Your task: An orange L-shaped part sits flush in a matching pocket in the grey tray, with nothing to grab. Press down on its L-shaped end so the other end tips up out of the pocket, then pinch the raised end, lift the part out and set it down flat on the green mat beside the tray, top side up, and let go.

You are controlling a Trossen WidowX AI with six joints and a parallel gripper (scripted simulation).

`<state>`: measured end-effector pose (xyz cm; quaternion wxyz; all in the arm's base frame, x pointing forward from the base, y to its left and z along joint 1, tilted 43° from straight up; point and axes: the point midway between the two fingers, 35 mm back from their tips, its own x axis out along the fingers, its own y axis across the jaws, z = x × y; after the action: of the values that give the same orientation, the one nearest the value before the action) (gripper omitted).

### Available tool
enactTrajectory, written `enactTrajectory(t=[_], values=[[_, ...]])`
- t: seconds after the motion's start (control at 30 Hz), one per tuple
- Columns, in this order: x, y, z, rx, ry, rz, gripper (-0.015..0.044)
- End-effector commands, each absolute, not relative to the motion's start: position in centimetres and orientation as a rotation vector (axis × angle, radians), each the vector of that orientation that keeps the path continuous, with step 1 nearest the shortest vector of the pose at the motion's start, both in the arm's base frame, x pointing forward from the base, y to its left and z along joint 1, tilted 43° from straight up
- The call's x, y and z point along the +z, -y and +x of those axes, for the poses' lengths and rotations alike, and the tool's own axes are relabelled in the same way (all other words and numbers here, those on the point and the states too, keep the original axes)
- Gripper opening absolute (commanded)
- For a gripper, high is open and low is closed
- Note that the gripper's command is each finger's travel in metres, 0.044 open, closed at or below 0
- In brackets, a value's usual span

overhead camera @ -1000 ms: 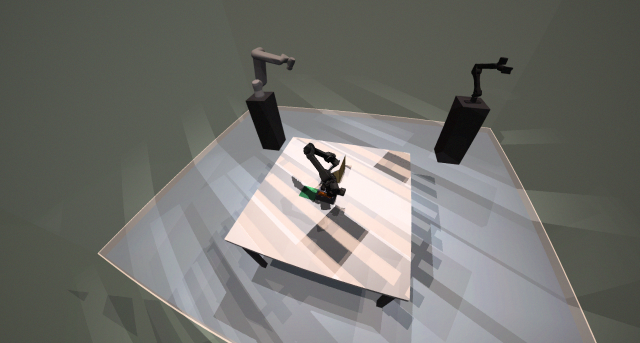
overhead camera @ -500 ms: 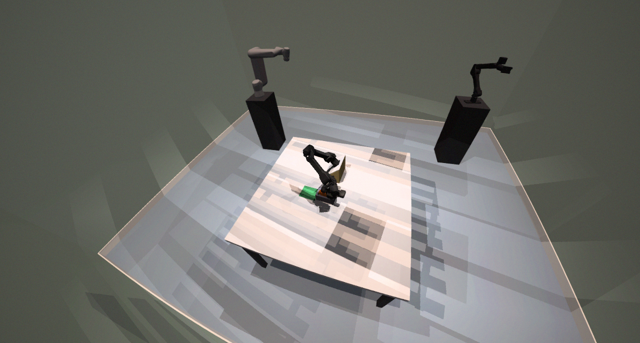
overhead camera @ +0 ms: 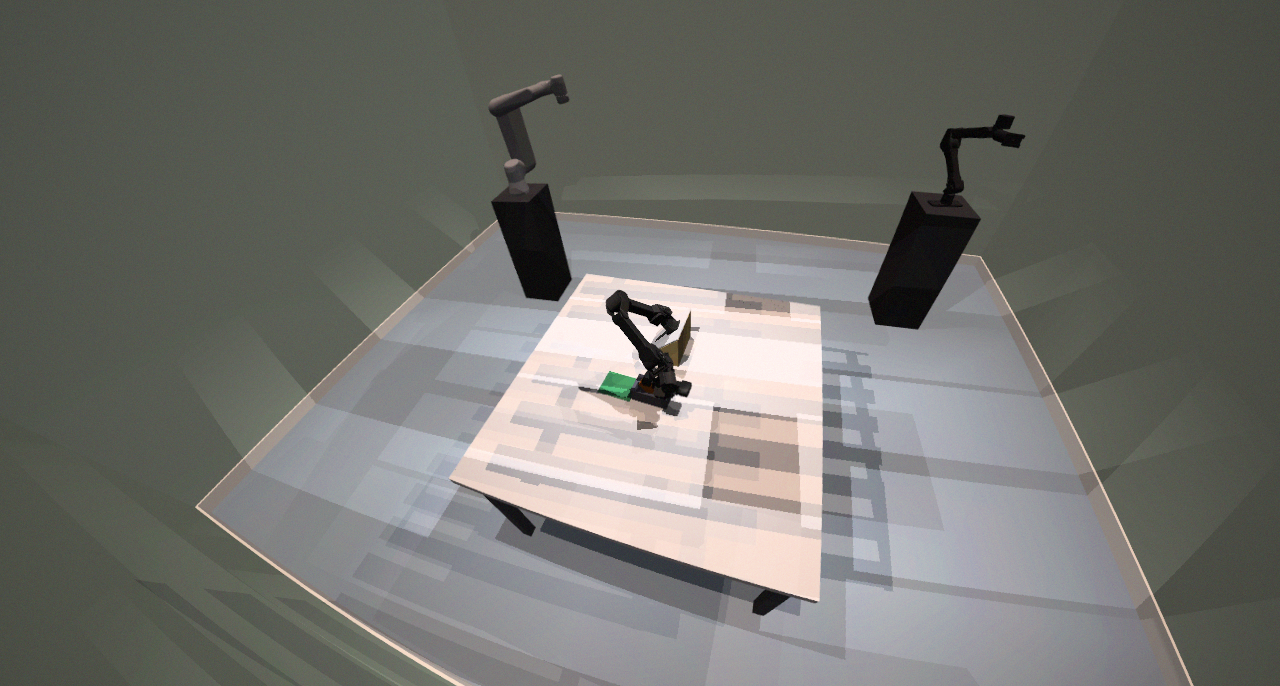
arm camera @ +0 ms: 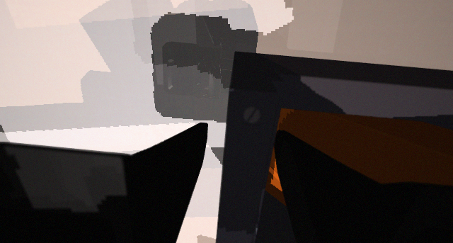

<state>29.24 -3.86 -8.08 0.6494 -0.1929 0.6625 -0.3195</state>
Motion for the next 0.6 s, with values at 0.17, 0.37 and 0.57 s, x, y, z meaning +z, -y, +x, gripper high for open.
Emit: enactTrajectory(t=[0.17, 0.37, 0.57], values=[[-8.1, 3.9, 29.2, -0.726, -1.506, -0.438, 0.018], [-8.0, 3.5, 29.3, -0.726, -1.507, -0.44, 0.018], [-7.9, 2.3, 29.3, -0.729, -1.511, -0.446, 0.018]])
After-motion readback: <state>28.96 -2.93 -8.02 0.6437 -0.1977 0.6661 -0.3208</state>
